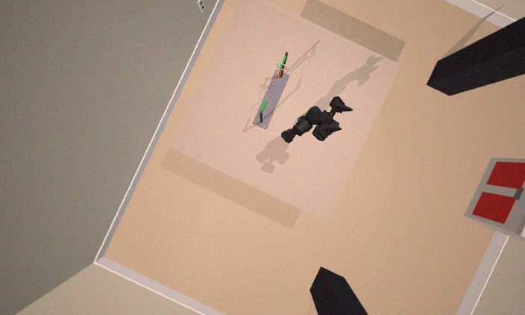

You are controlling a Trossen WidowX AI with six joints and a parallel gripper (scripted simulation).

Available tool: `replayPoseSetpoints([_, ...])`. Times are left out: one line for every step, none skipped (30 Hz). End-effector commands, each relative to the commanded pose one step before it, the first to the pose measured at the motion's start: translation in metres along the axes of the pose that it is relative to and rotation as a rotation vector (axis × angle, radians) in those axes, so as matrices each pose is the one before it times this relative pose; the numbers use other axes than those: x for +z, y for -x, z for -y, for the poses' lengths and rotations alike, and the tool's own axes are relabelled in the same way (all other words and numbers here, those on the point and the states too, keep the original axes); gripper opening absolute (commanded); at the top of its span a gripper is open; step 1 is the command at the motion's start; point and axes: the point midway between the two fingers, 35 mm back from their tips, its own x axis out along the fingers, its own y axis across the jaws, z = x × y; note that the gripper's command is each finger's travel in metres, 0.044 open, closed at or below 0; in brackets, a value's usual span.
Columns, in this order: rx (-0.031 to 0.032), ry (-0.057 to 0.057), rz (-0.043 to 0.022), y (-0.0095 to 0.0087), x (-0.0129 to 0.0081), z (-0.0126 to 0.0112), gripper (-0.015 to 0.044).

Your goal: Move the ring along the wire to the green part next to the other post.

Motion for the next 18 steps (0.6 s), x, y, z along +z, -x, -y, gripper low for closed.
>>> replayPoseSetpoints([-0.00692,0.0064,-0.00306,-0.00092,0.00020,0.00286,0.0374])
replayPoseSetpoints([-0.02066,0.0190,-0.00952,-0.00265,0.00054,0.00860,0.0348])
replayPoseSetpoints([-0.03402,0.0312,-0.01701,-0.00422,0.00056,0.01435,0.0321])
replayPoseSetpoints([-0.04018,0.0368,-0.02234,-0.00483,0.00005,0.01724,0.0295])
replayPoseSetpoints([-0.03923,0.0360,-0.02435,-0.00464,-0.00070,0.01717,0.0269])
replayPoseSetpoints([-0.03817,0.0353,-0.02632,-0.00445,-0.00146,0.01706,0.0243])
replayPoseSetpoints([-0.03699,0.0345,-0.02824,-0.00426,-0.00221,0.01691,0.0216])
replayPoseSetpoints([-0.02600,0.0245,-0.02163,-0.00304,-0.00212,0.01212,0.0190])
replayPoseSetpoints([-0.02987,0.0286,-0.02686,-0.00344,-0.00299,0.01423,0.0164])
replayPoseSetpoints([-0.03213,0.0313,-0.03158,-0.00366,-0.00398,0.01572,0.0160])
replayPoseSetpoints([-0.03195,0.0319,-0.03456,-0.00364,-0.00486,0.01611,0.0160])
replayPoseSetpoints([-0.03030,0.0313,-0.03617,-0.00347,-0.00559,0.01581,0.0160])
replayPoseSetpoints([-0.02857,0.0306,-0.03771,-0.00331,-0.00631,0.01546,0.0160])
replayPoseSetpoints([-0.02674,0.0300,-0.03915,-0.00316,-0.00702,0.01508,0.0160])
replayPoseSetpoints([-0.02484,0.0294,-0.04050,-0.00302,-0.00771,0.01467,0.0160])
replayPoseSetpoints([-0.02287,0.0288,-0.04175,-0.00288,-0.00838,0.01422,0.0160])
replayPoseSetpoints([-0.02083,0.0282,-0.04290,-0.00275,-0.00903,0.01374,0.0160])
replayPoseSetpoints([-0.01873,0.0276,-0.04395,-0.00262,-0.00966,0.01323,0.0160])
